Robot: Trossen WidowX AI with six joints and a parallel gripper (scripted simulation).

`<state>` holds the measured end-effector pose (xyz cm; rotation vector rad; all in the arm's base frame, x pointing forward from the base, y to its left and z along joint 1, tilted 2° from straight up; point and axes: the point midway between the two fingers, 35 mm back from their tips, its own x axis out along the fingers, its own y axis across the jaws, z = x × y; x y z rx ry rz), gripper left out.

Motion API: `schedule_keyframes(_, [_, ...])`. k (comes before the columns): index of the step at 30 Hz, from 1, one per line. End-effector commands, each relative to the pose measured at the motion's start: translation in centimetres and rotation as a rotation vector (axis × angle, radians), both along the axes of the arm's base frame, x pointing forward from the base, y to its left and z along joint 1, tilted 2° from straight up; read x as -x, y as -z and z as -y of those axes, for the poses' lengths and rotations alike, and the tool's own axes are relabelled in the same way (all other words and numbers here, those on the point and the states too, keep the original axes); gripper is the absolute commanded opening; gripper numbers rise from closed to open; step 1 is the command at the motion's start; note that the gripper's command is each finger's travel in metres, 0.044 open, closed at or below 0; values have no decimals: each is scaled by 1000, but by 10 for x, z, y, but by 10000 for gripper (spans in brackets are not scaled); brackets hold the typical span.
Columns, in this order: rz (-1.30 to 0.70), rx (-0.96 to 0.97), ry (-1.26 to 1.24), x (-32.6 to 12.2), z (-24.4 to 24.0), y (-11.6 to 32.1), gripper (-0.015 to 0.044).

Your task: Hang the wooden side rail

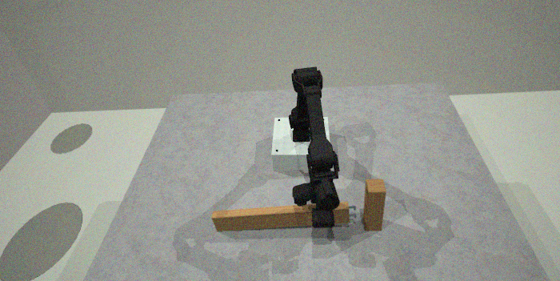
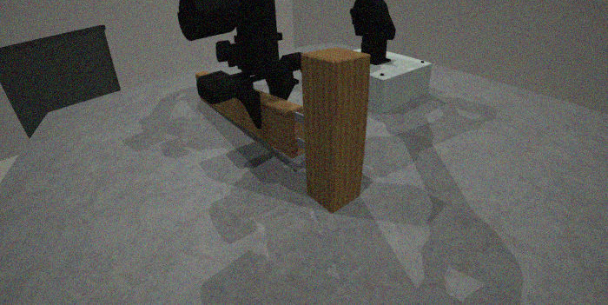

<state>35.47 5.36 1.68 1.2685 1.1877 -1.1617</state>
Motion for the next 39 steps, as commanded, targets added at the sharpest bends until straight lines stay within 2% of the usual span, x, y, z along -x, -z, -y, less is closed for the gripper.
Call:
schedule_keyframes(1, [4, -3, 4, -2, -1, -3, 0])
schedule_keyframes(39, [4, -3, 4, -1, -6, -1, 0])
